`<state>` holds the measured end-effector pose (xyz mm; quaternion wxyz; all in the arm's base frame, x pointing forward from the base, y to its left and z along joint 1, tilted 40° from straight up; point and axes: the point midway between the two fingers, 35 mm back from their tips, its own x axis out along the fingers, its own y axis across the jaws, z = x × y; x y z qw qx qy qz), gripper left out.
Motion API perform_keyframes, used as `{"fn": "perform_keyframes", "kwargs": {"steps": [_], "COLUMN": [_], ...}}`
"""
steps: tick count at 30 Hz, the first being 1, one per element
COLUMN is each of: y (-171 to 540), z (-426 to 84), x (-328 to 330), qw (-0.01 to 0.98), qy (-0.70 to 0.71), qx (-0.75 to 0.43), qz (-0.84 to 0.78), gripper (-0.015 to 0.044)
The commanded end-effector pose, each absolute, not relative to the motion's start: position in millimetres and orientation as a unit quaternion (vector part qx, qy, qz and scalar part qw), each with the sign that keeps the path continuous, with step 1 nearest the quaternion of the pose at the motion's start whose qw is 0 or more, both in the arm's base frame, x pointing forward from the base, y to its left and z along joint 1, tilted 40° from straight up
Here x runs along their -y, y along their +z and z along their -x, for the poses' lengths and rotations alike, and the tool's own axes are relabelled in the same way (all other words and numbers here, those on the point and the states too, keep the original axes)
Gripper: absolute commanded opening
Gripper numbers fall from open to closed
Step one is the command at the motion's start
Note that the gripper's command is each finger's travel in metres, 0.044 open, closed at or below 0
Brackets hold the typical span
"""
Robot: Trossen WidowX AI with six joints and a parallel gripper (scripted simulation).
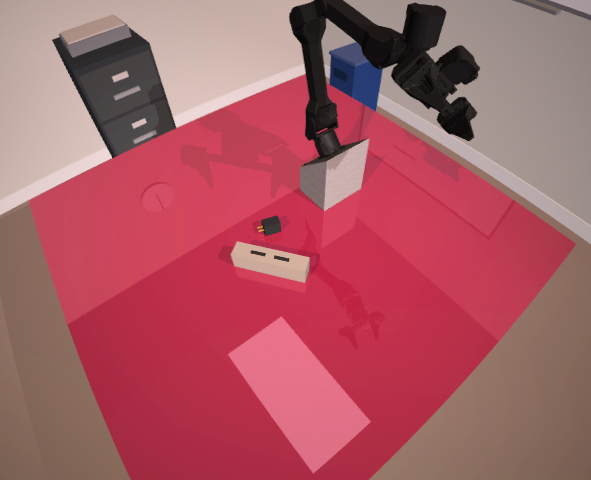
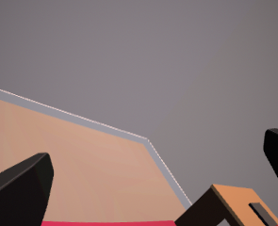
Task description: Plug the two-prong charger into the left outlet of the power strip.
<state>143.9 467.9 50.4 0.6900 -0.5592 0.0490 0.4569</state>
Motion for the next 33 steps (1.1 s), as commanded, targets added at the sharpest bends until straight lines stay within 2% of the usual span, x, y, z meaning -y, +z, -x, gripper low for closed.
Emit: {"fn": "perform_keyframes", "kwargs": {"steps": [1, 8, 33], "y": [40, 30, -10], "z": [-163, -202, -289], "x": [-452, -420, -297], "qw": [0.701, 0.729, 0.788], "qy": [0.438, 0.387, 0.219], "qx": [-0.087, -0.135, -0.35], "qz": [0.556, 0.548, 0.456], "gripper": [0.044, 0.044, 0.044]}}
